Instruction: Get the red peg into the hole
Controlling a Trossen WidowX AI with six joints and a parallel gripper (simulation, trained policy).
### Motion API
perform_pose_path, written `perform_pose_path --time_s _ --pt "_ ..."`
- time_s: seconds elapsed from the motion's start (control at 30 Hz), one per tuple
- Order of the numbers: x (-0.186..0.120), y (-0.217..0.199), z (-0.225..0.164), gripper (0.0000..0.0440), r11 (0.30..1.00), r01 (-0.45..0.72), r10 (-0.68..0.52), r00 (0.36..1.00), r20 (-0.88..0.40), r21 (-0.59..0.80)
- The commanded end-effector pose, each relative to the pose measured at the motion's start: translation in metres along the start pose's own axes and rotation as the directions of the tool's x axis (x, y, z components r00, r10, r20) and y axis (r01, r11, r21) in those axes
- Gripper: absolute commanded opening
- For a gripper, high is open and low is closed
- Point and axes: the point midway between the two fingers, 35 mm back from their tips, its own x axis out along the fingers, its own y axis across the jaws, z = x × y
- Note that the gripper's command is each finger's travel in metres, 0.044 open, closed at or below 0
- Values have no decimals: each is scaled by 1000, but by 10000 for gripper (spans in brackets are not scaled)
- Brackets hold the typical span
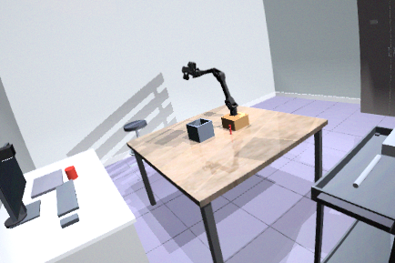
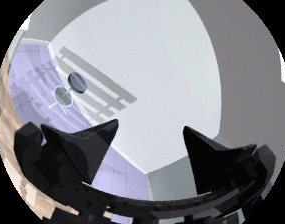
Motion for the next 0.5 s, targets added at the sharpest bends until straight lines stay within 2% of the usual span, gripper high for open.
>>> perform_pose_path --time_s 0.0,0.03,0.27,0.47 --pt "0 2 -1 422 1000 -6 6 1000 -10 -8" --pt "-1 5 -1 439 1000 -16 16 1000 -20 -15" --pt "-14 26 17 440 996 -93 93 995 -26 -12" --pt "-32 34 44 440 989 -131 131 991 12 61"
